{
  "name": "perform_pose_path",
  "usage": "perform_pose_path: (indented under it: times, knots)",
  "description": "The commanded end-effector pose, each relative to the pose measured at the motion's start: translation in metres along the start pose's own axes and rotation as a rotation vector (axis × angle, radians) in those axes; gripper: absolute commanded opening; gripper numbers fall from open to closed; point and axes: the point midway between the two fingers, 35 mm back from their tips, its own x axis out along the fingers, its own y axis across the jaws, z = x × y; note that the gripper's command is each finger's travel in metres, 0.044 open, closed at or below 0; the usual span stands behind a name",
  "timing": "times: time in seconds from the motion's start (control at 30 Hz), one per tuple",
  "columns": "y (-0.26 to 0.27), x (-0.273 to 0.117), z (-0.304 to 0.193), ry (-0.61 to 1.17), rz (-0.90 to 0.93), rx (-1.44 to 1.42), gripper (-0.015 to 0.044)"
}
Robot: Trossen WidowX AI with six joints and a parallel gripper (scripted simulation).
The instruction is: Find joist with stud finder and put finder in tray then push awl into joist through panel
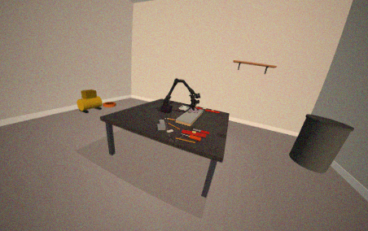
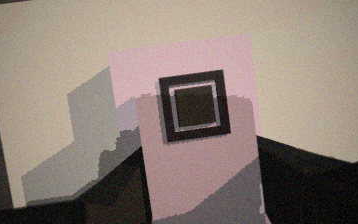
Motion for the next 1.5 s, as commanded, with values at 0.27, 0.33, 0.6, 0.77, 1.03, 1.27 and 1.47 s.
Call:
perform_pose_path:
  times: [0.27, 0.33, 0.6, 0.77, 1.03, 1.27, 1.47]
  knots:
    - [-0.043, 0.0, -0.001, 0.0, -0.014, 0.001, 0.0]
    - [-0.049, 0.0, -0.001, 0.0, -0.014, 0.001, 0.0]
    - [-0.074, 0.0, -0.001, 0.0, -0.016, 0.001, 0.0]
    - [-0.089, 0.0, -0.001, 0.0, -0.017, 0.0, 0.0]
    - [-0.114, -0.001, -0.001, 0.0, -0.019, 0.0, 0.0]
    - [-0.136, -0.001, -0.001, 0.0, -0.021, -0.001, 0.0]
    - [-0.154, -0.001, -0.001, 0.0, -0.023, -0.001, 0.0]
